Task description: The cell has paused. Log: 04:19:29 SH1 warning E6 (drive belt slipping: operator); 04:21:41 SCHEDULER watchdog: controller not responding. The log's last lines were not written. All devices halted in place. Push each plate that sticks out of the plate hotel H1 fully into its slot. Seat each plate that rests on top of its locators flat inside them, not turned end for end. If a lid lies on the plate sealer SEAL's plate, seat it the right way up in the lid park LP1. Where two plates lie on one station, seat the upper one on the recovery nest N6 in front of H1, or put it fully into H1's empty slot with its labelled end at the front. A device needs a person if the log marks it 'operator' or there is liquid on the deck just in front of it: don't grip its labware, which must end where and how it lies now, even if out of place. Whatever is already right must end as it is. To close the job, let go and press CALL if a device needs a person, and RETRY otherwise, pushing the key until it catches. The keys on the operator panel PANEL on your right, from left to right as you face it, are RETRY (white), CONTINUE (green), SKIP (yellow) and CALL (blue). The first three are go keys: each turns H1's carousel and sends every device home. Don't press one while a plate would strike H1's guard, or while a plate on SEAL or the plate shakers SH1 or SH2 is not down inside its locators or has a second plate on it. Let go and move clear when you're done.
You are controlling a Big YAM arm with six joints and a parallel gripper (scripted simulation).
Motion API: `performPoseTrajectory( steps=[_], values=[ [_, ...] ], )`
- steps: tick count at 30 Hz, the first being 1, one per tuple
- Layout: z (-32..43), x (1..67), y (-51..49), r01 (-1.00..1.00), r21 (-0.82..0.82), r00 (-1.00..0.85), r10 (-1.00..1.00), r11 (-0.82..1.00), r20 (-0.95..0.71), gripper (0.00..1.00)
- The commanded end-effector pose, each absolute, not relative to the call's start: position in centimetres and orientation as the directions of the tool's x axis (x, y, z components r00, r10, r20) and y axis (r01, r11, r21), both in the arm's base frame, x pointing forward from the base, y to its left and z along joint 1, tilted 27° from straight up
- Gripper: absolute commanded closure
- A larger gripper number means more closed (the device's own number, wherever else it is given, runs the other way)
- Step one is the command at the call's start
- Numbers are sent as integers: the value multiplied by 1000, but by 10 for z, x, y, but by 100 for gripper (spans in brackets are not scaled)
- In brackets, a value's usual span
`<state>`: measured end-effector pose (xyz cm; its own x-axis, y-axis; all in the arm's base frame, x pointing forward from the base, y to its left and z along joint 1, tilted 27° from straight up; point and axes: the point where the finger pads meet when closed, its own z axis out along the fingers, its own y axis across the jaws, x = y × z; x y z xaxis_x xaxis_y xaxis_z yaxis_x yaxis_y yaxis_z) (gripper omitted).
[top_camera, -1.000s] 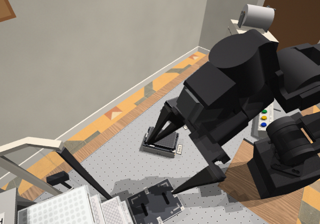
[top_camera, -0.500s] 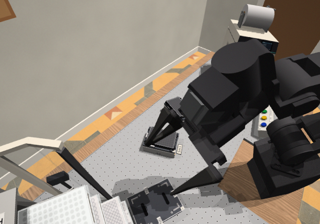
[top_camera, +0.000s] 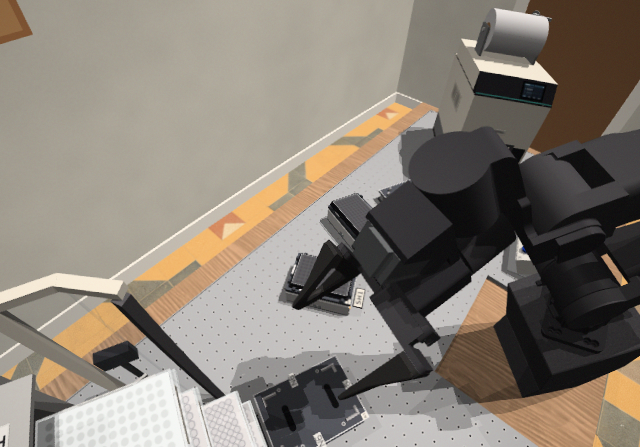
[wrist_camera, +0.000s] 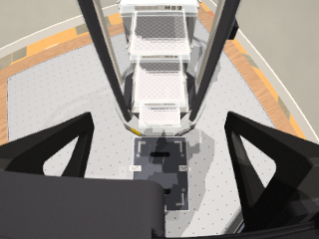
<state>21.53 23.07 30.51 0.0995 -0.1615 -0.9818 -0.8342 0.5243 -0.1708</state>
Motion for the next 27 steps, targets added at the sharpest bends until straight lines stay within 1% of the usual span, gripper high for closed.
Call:
performPoseTrajectory(
  steps=[1,5,6,27],
  values=[
    [302,218,236,-833,-186,123,-153,521,-981,0],
    [299,220,236,-832,-186,123,-153,522,-981,0],
    [317,220,235,-827,-190,138,-136,529,-981,0],
    [317,220,235,-827,-190,138,-136,529,-981,0]
  ],
)
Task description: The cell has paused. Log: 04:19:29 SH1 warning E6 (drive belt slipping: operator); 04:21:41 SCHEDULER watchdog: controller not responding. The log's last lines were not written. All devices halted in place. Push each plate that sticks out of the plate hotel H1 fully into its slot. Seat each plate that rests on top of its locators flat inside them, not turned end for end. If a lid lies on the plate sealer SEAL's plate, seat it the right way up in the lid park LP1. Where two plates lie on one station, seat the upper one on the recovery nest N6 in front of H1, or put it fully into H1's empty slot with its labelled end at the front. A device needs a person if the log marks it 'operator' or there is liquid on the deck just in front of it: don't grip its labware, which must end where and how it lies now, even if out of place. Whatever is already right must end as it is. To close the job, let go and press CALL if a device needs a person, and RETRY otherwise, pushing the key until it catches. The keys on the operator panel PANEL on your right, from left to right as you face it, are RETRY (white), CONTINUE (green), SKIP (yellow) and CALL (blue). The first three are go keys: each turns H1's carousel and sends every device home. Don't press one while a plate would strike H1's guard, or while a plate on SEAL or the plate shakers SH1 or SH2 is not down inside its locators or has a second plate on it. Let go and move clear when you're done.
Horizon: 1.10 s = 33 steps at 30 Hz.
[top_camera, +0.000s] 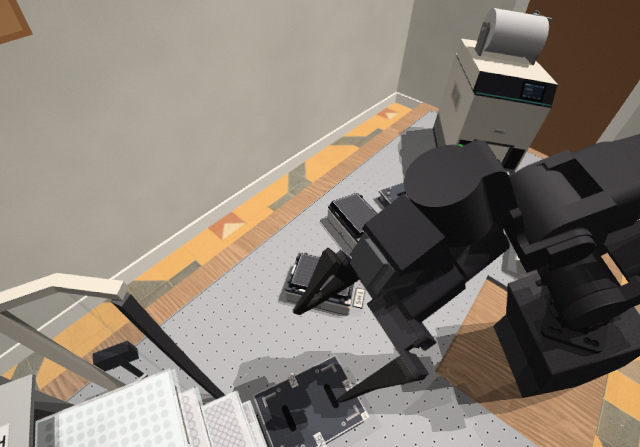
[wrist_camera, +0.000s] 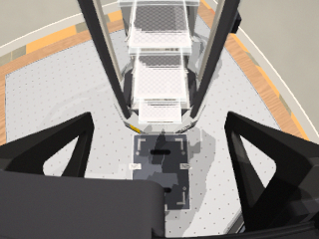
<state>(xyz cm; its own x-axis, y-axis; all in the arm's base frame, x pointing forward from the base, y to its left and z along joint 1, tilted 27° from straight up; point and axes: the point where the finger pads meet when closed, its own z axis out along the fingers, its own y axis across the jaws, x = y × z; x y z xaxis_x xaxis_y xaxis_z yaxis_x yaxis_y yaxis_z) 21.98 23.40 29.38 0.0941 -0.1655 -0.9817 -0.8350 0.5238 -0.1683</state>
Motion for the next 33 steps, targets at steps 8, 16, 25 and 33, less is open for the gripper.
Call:
performPoseTrajectory(
  steps=[8,16,25,33],
  values=[
    [317,220,235,-827,-190,138,-136,529,-981,0],
    [317,220,235,-827,-190,138,-136,529,-981,0],
    [317,220,235,-827,-190,138,-136,529,-981,0],
    [285,224,242,-835,-185,122,-152,519,-981,6]
  ],
)
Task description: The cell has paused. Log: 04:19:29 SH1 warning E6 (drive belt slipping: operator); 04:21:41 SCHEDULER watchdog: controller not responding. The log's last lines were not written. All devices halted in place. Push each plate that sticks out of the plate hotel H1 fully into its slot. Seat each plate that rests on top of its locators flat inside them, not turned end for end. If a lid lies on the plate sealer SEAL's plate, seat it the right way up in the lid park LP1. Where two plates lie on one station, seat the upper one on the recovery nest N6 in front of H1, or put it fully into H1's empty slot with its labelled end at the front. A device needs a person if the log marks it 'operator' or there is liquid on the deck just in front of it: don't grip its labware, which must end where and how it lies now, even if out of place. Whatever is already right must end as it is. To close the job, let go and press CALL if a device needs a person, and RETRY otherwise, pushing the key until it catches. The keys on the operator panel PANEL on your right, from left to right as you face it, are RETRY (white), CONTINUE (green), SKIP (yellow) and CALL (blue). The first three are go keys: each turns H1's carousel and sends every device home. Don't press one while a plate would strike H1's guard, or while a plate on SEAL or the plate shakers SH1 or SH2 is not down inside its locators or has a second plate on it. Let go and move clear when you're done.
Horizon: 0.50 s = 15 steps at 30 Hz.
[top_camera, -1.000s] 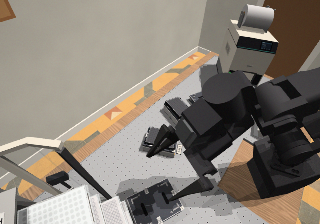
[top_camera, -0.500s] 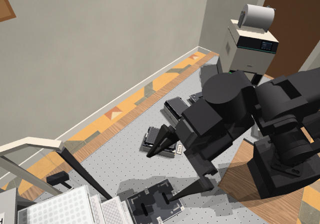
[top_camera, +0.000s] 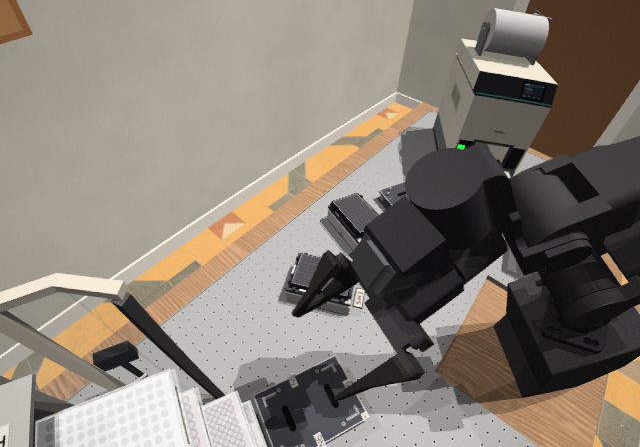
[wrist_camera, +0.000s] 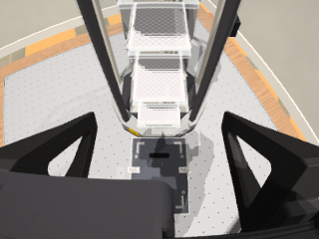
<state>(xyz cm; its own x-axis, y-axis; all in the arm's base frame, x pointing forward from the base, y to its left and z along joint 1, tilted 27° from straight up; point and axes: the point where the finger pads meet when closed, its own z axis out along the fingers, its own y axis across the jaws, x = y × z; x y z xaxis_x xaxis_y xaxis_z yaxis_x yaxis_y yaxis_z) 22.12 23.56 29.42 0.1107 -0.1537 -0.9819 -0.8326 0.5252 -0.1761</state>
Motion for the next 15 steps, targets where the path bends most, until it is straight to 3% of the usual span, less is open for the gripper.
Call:
performPoseTrajectory(
  steps=[1,15],
  values=[
    [281,227,243,-833,-185,122,-152,521,-981,8],
    [226,248,261,-834,-182,118,-153,520,-981,32]
  ],
)
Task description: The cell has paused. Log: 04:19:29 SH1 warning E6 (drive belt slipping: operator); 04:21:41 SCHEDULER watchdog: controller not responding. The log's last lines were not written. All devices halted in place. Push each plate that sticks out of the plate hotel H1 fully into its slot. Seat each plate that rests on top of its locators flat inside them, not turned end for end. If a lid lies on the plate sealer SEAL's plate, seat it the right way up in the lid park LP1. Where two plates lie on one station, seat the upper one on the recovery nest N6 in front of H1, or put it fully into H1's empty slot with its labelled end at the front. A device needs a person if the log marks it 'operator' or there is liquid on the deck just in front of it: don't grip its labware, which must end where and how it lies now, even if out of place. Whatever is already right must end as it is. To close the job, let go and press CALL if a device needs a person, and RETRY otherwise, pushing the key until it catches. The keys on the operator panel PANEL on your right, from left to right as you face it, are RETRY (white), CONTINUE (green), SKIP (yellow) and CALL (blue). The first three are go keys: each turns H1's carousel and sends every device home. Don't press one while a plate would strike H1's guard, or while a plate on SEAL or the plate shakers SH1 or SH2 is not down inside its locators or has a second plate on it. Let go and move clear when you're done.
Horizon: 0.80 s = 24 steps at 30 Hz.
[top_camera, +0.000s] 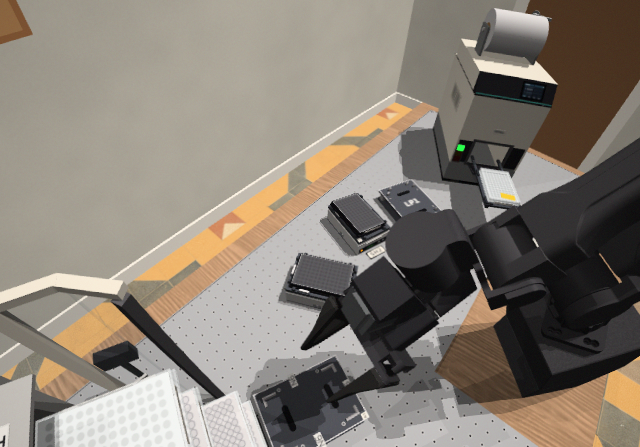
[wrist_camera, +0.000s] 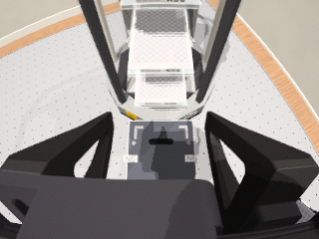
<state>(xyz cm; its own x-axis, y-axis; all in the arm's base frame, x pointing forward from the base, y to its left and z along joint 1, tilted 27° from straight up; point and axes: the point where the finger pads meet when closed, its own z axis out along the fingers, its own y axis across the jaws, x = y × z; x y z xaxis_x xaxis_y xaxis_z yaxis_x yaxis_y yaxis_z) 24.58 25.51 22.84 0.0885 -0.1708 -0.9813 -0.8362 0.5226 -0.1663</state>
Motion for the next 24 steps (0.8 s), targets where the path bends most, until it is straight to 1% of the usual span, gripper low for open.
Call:
performPoseTrajectory(
  steps=[1,5,12,14,15,24],
  values=[
    [222,251,261,-833,-181,118,-153,523,-981,34],
    [204,257,268,-835,-180,117,-153,520,-981,42],
    [221,259,268,-827,-195,149,-129,528,-980,56],
    [221,259,268,-827,-195,149,-129,528,-980,56],
    [222,267,278,-830,-191,145,-129,524,-981,58],
    [195,290,310,-834,-176,126,-129,524,-984,76]
  ],
)
